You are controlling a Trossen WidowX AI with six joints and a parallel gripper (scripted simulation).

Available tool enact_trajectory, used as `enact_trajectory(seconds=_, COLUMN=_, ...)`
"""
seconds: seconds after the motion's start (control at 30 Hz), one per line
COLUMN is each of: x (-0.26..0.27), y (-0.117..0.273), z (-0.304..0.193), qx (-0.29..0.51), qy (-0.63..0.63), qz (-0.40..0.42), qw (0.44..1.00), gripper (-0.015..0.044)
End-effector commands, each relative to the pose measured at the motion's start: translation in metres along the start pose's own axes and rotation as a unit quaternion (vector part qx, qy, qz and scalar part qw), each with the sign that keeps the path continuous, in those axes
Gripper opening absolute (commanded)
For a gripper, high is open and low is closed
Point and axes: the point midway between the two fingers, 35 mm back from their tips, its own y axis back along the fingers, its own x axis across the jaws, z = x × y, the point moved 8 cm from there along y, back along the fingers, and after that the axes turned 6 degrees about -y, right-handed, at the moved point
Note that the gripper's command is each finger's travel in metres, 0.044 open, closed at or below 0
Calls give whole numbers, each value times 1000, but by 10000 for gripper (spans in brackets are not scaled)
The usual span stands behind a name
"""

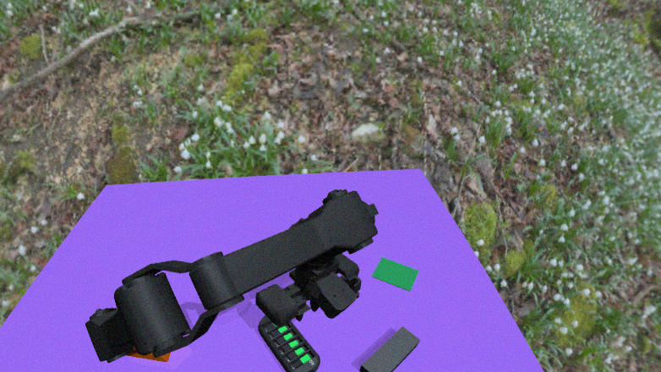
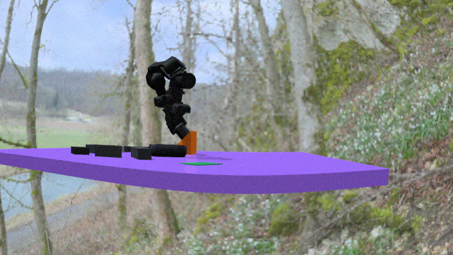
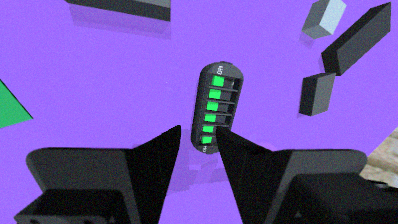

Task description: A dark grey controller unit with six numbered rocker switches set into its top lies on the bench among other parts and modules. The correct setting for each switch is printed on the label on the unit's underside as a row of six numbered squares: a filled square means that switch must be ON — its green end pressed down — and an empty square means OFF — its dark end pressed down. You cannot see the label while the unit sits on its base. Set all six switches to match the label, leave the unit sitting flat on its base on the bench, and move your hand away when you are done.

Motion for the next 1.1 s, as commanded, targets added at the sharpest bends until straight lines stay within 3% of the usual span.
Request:
enact_trajectory(seconds=0.0, x=0, y=1, z=0, qx=3, qy=2, qz=0, qw=1000, gripper=53)
enact_trajectory(seconds=0.07, x=0, y=1, z=0, qx=3, qy=2, qz=0, qw=1000, gripper=0)
enact_trajectory(seconds=0.53, x=0, y=1, z=0, qx=3, qy=2, qz=0, qw=1000, gripper=0)
enact_trajectory(seconds=1.07, x=0, y=0, z=0, qx=0, qy=0, qz=1, qw=1000, gripper=420)
